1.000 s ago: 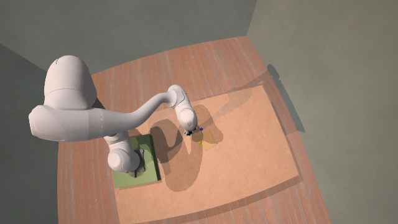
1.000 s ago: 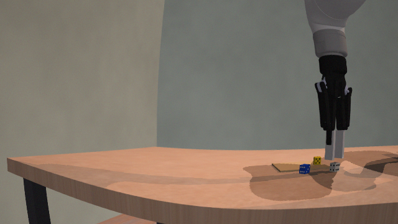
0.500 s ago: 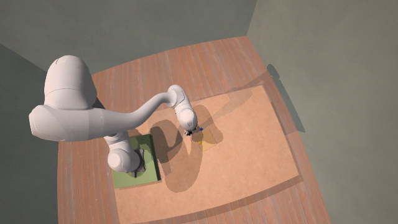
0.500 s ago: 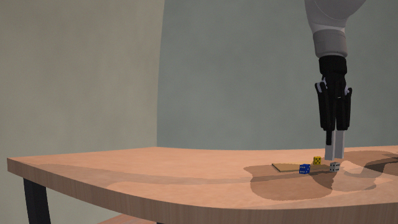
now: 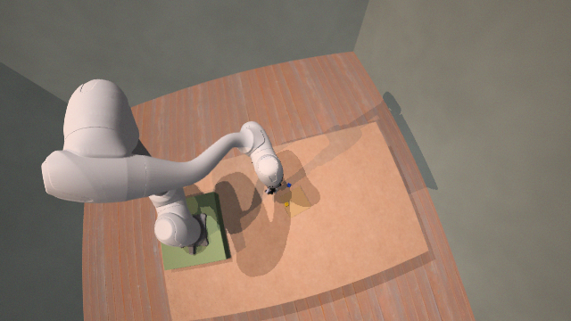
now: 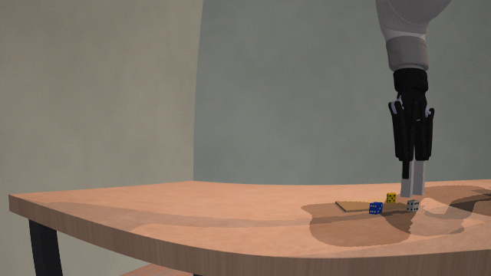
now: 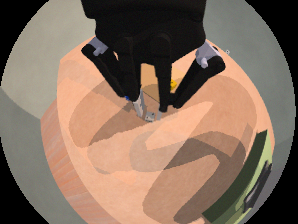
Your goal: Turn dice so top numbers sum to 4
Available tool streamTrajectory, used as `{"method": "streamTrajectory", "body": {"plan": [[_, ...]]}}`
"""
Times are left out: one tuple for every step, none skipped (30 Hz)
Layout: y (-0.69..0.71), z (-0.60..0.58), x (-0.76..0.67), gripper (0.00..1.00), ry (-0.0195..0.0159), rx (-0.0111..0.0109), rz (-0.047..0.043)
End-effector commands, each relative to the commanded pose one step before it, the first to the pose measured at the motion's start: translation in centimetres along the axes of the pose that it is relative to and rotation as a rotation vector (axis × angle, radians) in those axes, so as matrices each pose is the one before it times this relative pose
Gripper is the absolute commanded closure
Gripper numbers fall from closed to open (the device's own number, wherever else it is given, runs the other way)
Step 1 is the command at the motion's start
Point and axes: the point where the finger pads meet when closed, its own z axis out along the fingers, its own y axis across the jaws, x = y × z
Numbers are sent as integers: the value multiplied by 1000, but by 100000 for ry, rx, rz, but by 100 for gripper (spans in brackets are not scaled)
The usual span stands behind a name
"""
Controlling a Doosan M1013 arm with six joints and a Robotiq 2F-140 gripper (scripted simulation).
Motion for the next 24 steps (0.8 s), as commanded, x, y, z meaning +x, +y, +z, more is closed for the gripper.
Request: {"method": "streamTrajectory", "body": {"plan": [[3,-9,4,79,13,-18,-3],[0,0,0,79,0,0,0],[0,0,0,79,0,0,0],[0,0,0,79,0,0,0],[0,0,0,79,0,0,0],[0,0,0,79,0,0,0],[0,0,0,79,0,0,0],[0,0,0,79,0,0,0],[0,0,0,79,0,0,0],[0,0,0,79,0,0,0],[0,1,0,79,0,0,0],[0,6,0,79,0,0,0],[0,14,0,79,0,0,0],[0,26,0,79,0,0,0],[0,40,0,79,0,0,0],[0,55,0,79,0,0,0],[0,70,0,79,0,0,0],[0,86,0,79,0,0,0],[0,101,0,79,0,0,0],[0,114,0,79,0,0,0],[0,125,0,79,0,0,0],[0,135,0,79,0,0,0],[0,143,0,79,0,0,0],[0,147,0,79,0,0,0]]}}
